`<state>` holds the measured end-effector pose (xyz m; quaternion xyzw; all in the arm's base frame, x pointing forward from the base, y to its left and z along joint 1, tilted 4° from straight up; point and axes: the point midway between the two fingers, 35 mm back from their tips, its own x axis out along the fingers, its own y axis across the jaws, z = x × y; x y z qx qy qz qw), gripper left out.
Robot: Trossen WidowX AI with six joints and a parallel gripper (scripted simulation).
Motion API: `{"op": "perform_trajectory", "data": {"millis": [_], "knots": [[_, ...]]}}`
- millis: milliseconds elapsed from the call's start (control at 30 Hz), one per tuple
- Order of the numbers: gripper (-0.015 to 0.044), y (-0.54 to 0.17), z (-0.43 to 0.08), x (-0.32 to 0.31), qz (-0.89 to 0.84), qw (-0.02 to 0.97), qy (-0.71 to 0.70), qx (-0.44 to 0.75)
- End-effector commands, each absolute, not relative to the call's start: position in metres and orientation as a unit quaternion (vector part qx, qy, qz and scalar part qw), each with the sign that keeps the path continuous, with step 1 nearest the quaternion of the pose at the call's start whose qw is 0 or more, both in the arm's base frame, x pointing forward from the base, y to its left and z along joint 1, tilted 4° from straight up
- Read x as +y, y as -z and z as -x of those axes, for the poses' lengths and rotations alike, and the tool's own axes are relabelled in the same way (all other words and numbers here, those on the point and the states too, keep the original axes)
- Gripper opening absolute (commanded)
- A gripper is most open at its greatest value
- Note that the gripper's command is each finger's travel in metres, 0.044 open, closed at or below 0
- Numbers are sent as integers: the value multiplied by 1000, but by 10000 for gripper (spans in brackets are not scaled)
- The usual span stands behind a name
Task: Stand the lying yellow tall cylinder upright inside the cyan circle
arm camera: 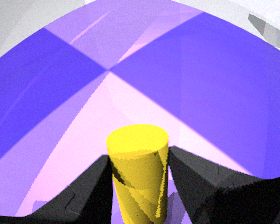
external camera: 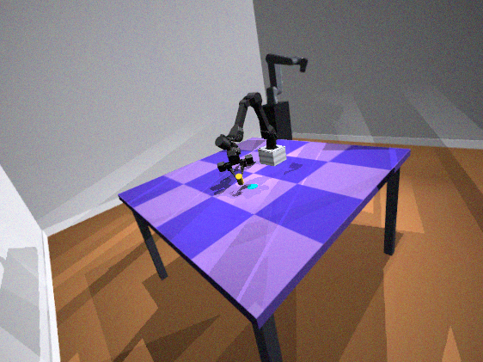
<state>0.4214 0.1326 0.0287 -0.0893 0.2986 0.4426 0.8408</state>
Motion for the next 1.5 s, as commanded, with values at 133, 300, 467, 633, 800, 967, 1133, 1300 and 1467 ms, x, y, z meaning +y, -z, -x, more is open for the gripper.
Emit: {"op": "perform_trajectory", "data": {"millis": [133, 300, 467, 633, 800, 967, 1133, 1300, 1467], "knots": [[105, -27, -418, 130, 72, 845, -449, 282], [105, -28, -418, 128, 64, 848, -452, 270], [105, -29, -417, 127, 57, 850, -455, 258], [105, -30, -415, 125, 50, 852, -459, 246], [105, -31, -414, 124, 44, 854, -462, 234], [105, -33, -412, 122, 38, 856, -466, 222], [105, -34, -410, 121, 32, 857, -470, 211], [105, -35, -407, 119, 27, 857, -474, 199], [105, -37, -405, 117, 22, 858, -478, 188]]}}
